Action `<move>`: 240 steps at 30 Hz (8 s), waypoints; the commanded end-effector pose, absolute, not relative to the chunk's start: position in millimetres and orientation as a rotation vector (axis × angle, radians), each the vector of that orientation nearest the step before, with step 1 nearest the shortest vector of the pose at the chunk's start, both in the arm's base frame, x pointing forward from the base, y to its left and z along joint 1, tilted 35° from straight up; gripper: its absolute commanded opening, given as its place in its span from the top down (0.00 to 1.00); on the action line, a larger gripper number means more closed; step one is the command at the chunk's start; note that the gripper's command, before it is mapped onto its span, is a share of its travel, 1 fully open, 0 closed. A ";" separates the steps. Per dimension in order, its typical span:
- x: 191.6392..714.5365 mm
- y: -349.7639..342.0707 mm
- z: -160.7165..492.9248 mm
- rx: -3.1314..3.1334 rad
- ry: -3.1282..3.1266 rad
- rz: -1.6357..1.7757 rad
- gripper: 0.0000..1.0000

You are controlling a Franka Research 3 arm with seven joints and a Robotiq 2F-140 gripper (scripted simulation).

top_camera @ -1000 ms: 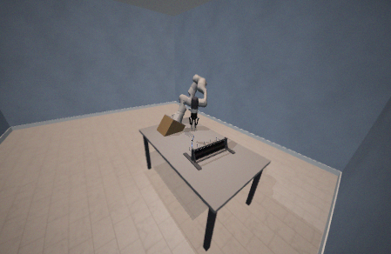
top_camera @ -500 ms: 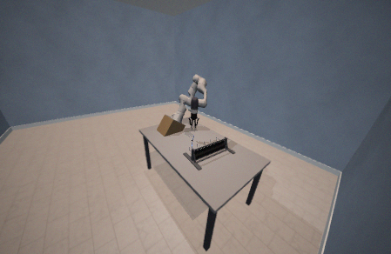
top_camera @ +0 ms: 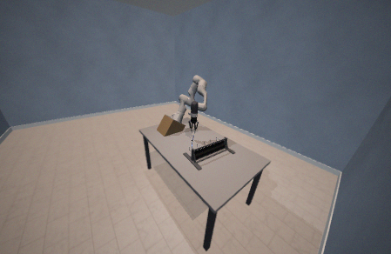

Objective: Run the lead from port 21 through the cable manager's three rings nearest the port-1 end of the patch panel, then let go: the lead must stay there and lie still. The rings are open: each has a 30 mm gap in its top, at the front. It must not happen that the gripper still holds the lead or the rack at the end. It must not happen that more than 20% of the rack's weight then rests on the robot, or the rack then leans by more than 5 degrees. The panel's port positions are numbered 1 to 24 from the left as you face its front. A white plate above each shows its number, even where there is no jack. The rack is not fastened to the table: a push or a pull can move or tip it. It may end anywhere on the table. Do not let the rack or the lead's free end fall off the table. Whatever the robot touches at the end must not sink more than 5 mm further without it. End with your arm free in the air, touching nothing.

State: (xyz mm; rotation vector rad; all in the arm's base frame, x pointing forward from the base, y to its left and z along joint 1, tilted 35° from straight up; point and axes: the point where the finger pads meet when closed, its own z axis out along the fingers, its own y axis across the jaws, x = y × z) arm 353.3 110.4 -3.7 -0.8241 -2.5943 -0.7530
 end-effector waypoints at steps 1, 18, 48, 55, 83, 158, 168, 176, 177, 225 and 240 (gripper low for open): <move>358.6 110.1 -11.8 -0.812 -2.632 -0.752 0.80; 351.4 141.6 -58.8 -0.812 -2.632 -0.752 0.80; 348.5 153.8 -77.0 -0.812 -2.632 -0.752 0.80; 348.5 153.8 -77.0 -0.812 -2.632 -0.752 0.80; 349.7 153.4 -77.5 -0.812 -2.632 -0.752 0.80; 349.5 152.6 -78.0 -0.812 -2.632 -0.752 0.80; 349.5 152.6 -78.0 -0.812 -2.632 -0.752 0.80; 349.5 152.6 -78.0 -0.812 -2.632 -0.752 0.80; 349.5 152.6 -78.0 -0.812 -2.632 -0.752 0.80; 349.2 152.2 -78.2 -0.812 -2.632 -0.752 0.80; 349.2 152.6 -78.7 -0.812 -2.632 -0.752 0.80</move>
